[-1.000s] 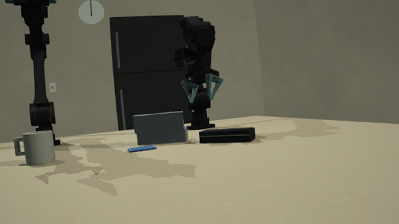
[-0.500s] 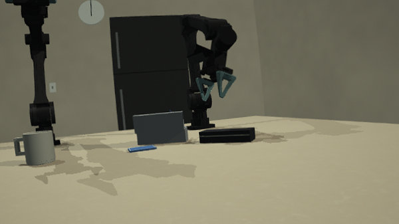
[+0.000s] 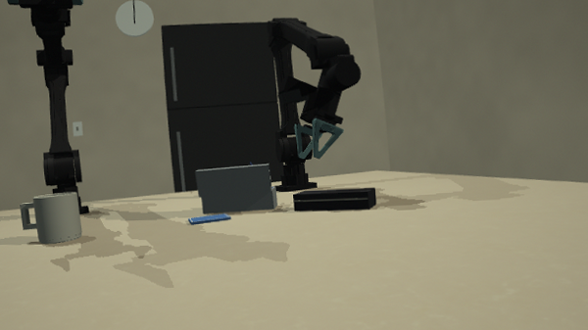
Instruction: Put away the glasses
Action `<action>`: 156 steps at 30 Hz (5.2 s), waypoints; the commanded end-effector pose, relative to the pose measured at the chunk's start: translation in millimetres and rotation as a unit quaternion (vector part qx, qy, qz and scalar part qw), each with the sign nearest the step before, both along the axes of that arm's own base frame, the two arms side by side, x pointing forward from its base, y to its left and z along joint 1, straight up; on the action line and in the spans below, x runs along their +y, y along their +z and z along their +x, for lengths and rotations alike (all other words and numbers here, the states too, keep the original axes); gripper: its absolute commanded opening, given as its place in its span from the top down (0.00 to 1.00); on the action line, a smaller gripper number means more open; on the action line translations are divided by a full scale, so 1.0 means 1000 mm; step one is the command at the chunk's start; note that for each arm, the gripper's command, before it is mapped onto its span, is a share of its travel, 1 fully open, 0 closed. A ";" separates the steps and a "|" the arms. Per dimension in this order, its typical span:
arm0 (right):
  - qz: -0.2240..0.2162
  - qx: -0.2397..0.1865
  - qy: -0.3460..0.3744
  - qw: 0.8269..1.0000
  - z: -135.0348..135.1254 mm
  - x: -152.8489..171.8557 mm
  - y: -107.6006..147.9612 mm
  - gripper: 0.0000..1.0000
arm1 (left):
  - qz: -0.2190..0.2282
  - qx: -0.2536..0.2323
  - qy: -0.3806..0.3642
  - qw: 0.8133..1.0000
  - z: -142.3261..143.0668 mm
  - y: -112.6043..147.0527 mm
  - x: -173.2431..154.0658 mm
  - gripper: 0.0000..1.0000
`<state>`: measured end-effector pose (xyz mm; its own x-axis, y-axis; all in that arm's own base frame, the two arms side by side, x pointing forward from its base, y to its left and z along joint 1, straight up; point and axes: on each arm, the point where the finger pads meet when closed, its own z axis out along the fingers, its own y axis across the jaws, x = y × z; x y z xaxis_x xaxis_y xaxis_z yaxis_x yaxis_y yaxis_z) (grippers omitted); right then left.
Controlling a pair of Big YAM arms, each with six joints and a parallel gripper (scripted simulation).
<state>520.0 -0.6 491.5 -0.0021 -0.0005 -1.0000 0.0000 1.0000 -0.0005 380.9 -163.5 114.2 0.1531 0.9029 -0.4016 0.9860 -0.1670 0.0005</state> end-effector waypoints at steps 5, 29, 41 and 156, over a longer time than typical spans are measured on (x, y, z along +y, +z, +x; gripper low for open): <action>0.004 -0.013 0.003 1.000 -0.003 0.005 0.013 0.00 | -0.022 0.000 -0.088 0.996 -0.004 -0.007 -0.009 0.04; 0.004 -0.013 0.003 1.000 -0.003 0.005 0.013 0.00 | -0.129 0.077 -0.209 0.966 -0.062 -0.052 -0.031 0.04; 0.004 -0.013 0.003 1.000 -0.003 0.005 0.013 0.00 | -0.130 0.061 -0.208 0.967 -0.059 -0.059 -0.038 0.04; 0.141 0.100 0.026 0.985 0.038 0.073 -0.028 1.00 | -0.132 0.048 -0.201 0.970 -0.073 -0.089 -0.062 0.43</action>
<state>547.8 61.0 441.2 -0.2052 0.1839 -0.9613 -0.0278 0.9807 0.1936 303.4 -228.8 14.5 0.4263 0.6367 -0.6426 0.8303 -0.5573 -0.0014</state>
